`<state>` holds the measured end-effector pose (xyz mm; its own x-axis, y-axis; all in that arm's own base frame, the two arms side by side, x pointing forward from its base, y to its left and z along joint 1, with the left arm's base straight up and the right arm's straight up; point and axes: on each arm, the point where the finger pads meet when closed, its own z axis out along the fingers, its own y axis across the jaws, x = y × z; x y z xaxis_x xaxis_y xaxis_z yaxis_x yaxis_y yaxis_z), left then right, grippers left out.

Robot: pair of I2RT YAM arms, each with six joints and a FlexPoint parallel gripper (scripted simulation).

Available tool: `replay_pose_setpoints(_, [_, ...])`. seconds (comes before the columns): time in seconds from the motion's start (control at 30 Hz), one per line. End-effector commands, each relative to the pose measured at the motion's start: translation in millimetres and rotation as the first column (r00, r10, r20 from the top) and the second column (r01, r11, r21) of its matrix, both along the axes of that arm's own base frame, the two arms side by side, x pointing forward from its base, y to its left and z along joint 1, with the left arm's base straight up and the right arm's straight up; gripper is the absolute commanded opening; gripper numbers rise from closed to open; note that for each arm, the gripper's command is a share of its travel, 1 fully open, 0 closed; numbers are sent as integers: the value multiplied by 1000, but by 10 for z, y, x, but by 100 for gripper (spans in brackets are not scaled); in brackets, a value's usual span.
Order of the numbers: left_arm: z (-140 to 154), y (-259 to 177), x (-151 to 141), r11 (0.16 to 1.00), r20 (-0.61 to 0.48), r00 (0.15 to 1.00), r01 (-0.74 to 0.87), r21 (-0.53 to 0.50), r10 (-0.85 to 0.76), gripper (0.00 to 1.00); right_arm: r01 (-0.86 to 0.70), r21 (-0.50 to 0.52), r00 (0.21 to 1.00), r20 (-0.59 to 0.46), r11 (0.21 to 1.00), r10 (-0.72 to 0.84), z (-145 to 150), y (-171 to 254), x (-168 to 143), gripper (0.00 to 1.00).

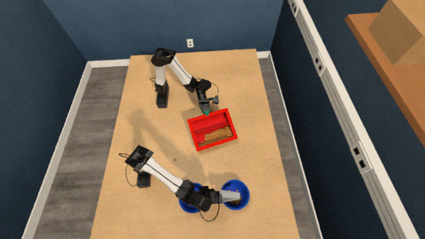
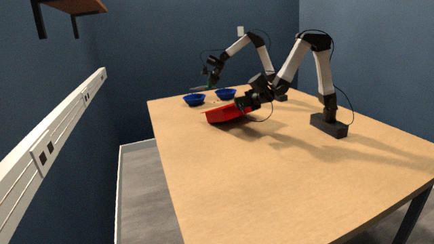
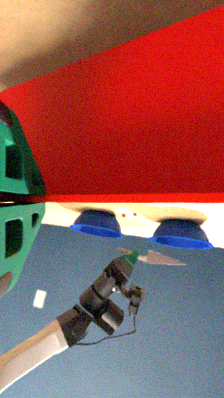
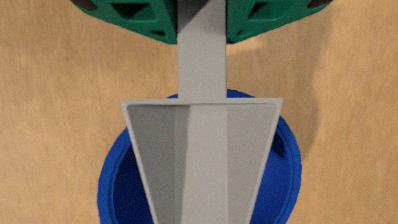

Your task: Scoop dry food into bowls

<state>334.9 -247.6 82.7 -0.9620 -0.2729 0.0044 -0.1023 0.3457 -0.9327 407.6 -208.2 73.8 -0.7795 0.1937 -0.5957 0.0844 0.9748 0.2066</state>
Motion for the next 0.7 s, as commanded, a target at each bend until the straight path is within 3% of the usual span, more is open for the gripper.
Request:
replay_pose_setpoints(0.0, [133,31,-36,1000,54,998,21,-20,-20,0,-4,-20,998,60,1000,5,196,-11,49,0])
replay_pose_setpoints(0.1, [-67,37,-36,1000,9,1000,20,-12,-20,0,-4,-20,998,60,1000,5,196,-11,48,0])
replay_pose_setpoints(0.2, [39,16,-18,999,40,999,24,-23,-23,0,-4,-20,998,60,1000,5,196,-11,48,0])
replay_pose_setpoints(0.23, [-85,50,-46,1000,7,1000,18,-15,-18,0,-4,-20,998,60,1000,5,196,-11,48,0])
replay_pose_setpoints(0.67, [-118,49,-57,999,5,1000,15,-45,-15,0,-4,-20,998,60,1000,5,196,-11,49,0])
